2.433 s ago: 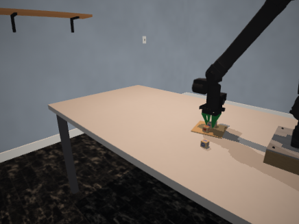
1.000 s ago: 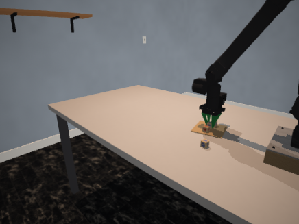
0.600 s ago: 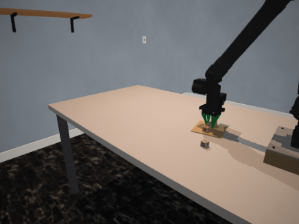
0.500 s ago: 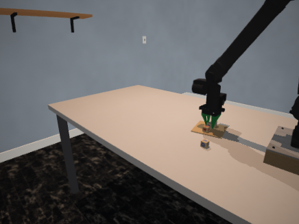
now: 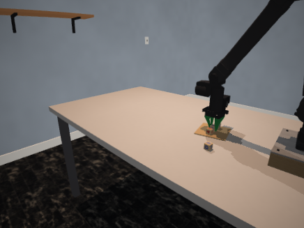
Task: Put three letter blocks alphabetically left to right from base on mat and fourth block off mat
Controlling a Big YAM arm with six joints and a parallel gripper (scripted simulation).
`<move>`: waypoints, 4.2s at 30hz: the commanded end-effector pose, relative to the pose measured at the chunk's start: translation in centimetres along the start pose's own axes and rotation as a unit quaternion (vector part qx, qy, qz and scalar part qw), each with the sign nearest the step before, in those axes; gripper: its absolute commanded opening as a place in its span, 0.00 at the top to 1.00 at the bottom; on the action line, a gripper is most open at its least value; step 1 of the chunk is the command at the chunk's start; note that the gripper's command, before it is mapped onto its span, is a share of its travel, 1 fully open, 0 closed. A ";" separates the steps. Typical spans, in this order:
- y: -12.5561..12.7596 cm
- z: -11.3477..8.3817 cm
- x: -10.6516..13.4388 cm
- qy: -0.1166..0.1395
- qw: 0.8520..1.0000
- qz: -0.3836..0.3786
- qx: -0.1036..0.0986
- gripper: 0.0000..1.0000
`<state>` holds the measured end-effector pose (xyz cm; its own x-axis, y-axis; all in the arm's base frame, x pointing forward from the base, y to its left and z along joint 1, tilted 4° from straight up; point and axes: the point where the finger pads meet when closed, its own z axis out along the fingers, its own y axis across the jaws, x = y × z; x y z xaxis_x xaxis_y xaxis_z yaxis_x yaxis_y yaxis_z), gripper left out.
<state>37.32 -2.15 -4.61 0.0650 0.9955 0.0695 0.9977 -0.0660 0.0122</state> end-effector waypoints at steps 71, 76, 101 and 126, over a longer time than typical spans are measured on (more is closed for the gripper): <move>1.5 -3.0 0.0 -0.003 1.000 -0.002 -0.021 0.56; 2.5 -4.4 -0.2 -0.004 1.000 -0.002 -0.031 0.56; 1.6 -5.9 -0.3 -0.003 1.000 -0.001 -0.020 0.56; 2.4 -10.0 -0.2 -0.004 0.999 -0.003 -0.034 0.56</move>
<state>37.26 -2.52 2.33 0.0650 0.9955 0.0688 0.9975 -0.0666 0.0219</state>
